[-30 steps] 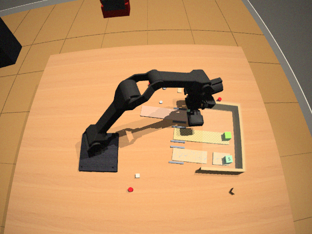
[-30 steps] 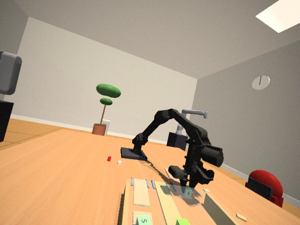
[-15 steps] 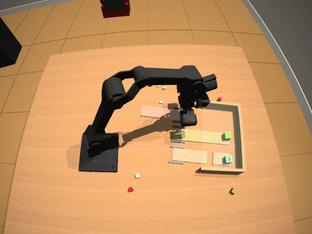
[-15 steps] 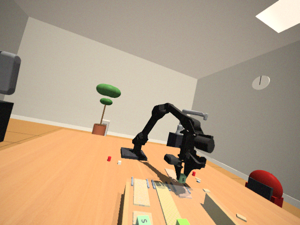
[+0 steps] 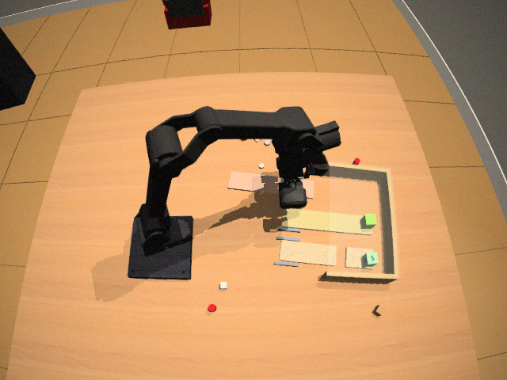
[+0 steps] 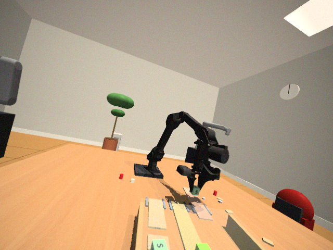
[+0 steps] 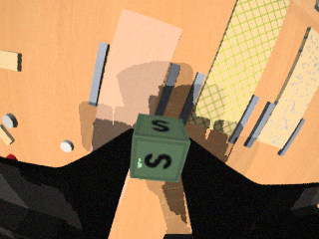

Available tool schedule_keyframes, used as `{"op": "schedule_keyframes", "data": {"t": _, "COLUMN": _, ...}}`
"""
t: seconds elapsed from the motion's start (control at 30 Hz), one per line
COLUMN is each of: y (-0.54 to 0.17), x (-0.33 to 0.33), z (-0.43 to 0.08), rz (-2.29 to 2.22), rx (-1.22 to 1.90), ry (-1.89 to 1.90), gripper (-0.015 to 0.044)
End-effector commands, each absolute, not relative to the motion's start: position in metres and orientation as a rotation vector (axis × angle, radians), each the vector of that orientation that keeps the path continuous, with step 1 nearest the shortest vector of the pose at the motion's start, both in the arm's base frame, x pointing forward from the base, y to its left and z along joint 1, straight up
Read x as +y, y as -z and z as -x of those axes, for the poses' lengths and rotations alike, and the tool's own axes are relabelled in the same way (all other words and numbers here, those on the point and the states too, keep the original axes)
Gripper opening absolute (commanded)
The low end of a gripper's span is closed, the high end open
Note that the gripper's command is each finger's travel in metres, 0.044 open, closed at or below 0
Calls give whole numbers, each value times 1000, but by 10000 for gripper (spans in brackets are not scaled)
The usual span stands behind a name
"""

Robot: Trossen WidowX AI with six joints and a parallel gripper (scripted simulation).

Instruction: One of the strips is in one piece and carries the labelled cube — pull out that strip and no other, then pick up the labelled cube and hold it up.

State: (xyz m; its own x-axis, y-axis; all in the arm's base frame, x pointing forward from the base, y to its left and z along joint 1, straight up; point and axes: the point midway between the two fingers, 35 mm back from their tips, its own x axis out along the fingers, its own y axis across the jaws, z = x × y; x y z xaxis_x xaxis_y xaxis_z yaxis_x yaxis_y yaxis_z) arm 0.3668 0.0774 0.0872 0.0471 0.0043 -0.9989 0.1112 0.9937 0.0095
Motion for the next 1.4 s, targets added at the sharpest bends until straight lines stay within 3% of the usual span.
{"op": "schedule_keyframes", "data": {"t": 0.0, "y": -85, "x": 74, "z": -351, "rz": -90, "rx": 1531, "ry": 79, "gripper": 0}}
{"op": "schedule_keyframes", "data": {"t": 0.53, "y": -79, "x": 63, "z": -298, "rz": -89, "rx": 1536, "ry": 80, "gripper": 0}}
{"op": "schedule_keyframes", "data": {"t": 1.37, "y": -115, "x": 63, "z": -296, "rz": -89, "rx": 1536, "ry": 80, "gripper": 0}}
